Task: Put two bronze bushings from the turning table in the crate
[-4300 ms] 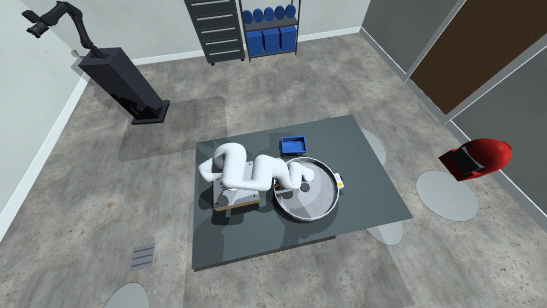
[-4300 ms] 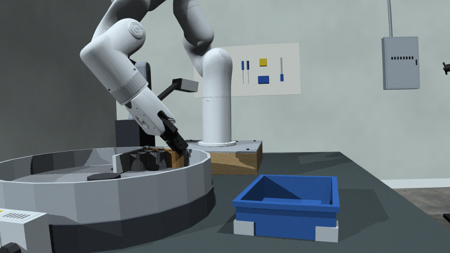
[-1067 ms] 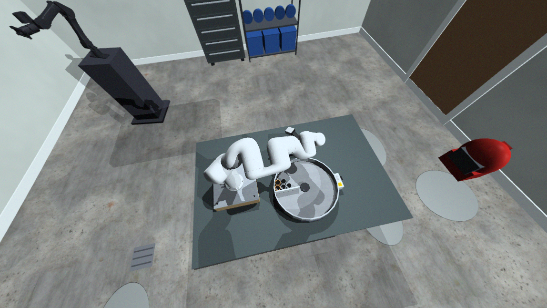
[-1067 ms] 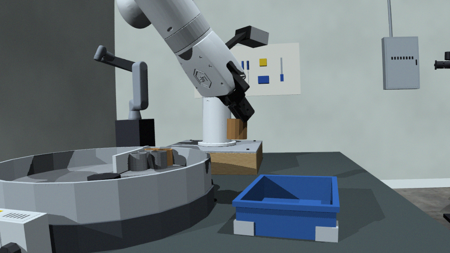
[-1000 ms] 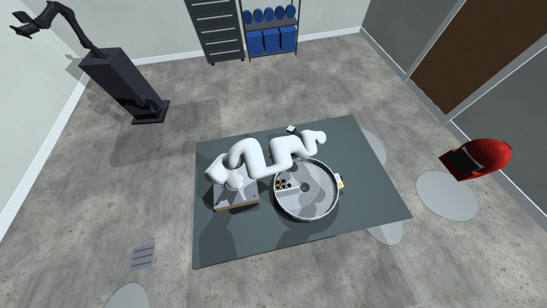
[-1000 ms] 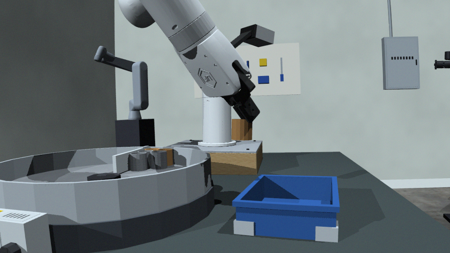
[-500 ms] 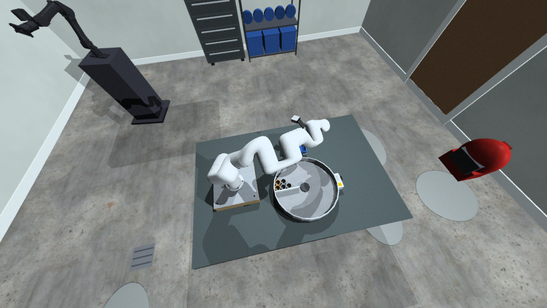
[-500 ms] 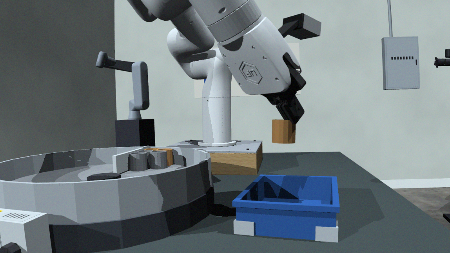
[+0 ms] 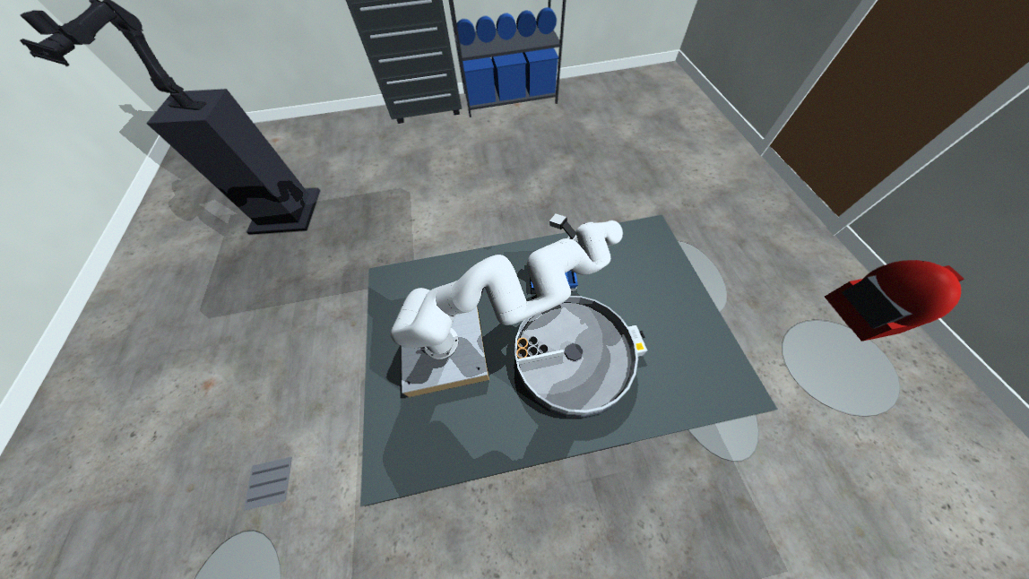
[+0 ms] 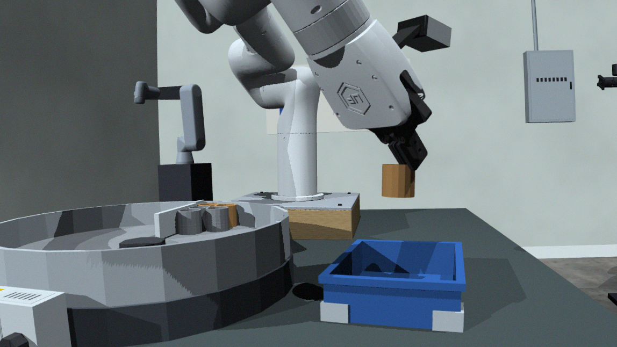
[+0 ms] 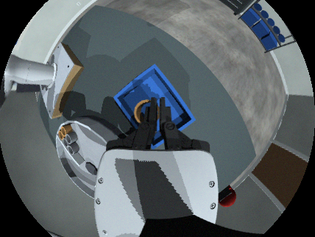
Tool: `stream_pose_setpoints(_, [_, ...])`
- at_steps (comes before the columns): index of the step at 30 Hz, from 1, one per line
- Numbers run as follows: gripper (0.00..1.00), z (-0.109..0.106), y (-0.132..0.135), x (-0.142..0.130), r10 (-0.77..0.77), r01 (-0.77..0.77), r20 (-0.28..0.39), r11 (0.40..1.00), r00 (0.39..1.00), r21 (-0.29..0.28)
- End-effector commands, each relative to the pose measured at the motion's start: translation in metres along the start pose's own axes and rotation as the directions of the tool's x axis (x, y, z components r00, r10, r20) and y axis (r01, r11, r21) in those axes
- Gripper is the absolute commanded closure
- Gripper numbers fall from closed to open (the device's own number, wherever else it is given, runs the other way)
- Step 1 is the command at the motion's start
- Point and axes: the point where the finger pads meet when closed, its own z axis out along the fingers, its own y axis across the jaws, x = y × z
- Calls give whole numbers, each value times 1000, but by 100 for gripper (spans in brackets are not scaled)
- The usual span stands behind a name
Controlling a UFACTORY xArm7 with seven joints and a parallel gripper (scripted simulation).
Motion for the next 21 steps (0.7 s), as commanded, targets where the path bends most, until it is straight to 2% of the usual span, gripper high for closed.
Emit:
stream_pose_setpoints(1, [100, -2, 1, 1, -3, 3, 2, 1000, 1000, -3])
stream_pose_setpoints(8, [100, 3, 1, -3, -3, 3, 2, 1000, 1000, -3])
stream_pose_setpoints(14, [100, 28, 2, -23, -3, 3, 2, 1000, 1000, -3])
stream_pose_setpoints(16, [100, 28, 2, -23, -3, 3, 2, 1000, 1000, -3])
stream_pose_setpoints(21, [100, 47, 2, -39, -3, 3, 2, 1000, 1000, -3])
